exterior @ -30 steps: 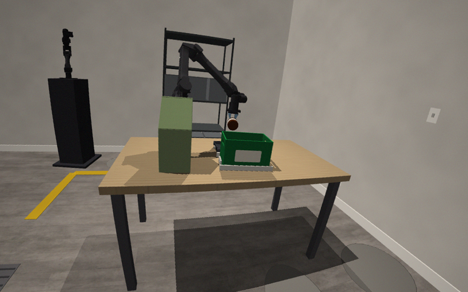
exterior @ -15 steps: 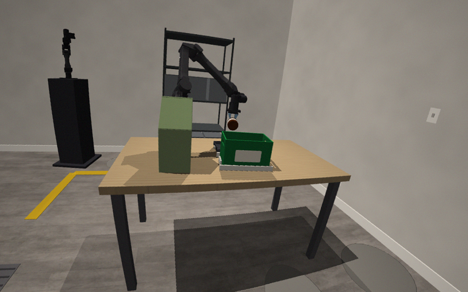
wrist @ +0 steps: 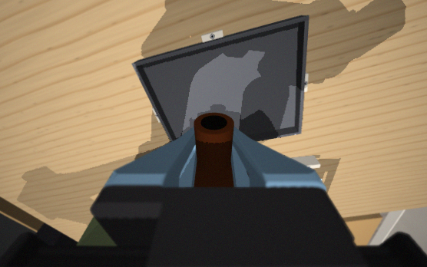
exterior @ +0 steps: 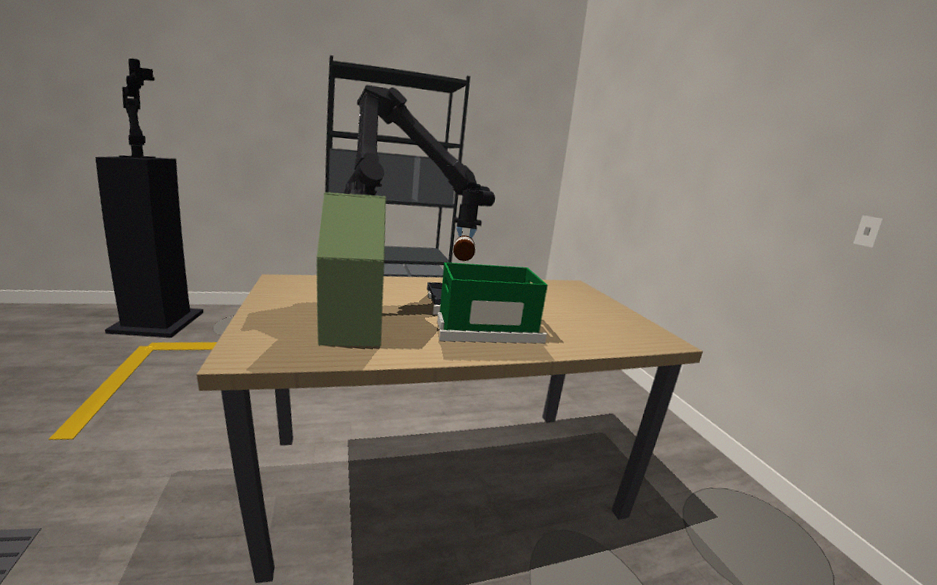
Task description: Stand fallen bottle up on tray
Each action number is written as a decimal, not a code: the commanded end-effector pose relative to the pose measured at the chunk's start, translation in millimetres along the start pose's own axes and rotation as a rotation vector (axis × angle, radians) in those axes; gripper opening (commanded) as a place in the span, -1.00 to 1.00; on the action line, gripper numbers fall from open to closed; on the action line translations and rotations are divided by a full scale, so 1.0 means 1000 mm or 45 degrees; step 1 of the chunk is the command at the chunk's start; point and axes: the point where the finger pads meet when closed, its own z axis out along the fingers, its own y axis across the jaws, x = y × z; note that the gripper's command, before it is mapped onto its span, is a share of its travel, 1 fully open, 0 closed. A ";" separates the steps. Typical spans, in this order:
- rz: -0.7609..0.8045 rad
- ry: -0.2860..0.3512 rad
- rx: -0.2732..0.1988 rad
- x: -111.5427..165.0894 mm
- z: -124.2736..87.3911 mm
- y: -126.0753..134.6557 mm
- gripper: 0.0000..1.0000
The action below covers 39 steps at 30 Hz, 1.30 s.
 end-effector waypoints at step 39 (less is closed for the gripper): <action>0.254 -0.050 0.072 -0.018 -0.026 -0.021 -1.00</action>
